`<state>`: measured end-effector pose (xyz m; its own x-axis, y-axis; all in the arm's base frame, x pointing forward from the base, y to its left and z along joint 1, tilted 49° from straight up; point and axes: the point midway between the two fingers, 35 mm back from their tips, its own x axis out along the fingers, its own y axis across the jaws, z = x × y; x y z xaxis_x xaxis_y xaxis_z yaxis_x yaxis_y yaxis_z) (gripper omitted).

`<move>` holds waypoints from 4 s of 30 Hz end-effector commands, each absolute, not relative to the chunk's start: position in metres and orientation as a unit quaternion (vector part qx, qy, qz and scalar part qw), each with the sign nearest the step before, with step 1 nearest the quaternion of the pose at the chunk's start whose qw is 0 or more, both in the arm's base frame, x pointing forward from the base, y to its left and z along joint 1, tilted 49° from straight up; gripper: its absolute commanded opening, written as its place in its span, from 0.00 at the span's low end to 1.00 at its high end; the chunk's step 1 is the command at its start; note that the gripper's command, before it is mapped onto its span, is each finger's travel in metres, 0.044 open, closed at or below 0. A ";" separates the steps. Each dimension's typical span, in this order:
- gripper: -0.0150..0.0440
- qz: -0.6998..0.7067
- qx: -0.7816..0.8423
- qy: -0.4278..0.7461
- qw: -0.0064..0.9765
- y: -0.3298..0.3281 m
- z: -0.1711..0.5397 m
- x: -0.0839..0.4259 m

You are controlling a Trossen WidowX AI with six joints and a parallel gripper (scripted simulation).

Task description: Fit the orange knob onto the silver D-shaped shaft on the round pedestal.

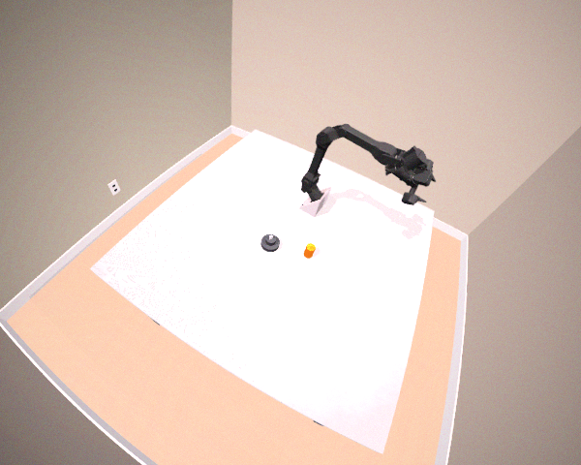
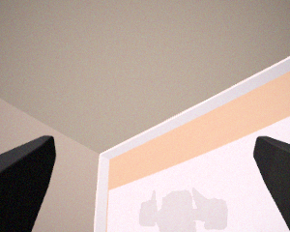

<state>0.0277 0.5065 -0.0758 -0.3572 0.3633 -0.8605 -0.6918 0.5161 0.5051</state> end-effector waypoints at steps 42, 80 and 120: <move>1.00 0.204 -0.617 0.697 0.303 0.090 -0.044 0.278; 1.00 0.204 -0.617 0.697 0.303 0.044 -0.087 0.277; 0.26 0.203 -0.617 0.697 0.302 0.031 -0.100 0.276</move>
<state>0.2739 0.0239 -0.1036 -0.0573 -0.7380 -0.6723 -0.9830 0.1593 -0.0911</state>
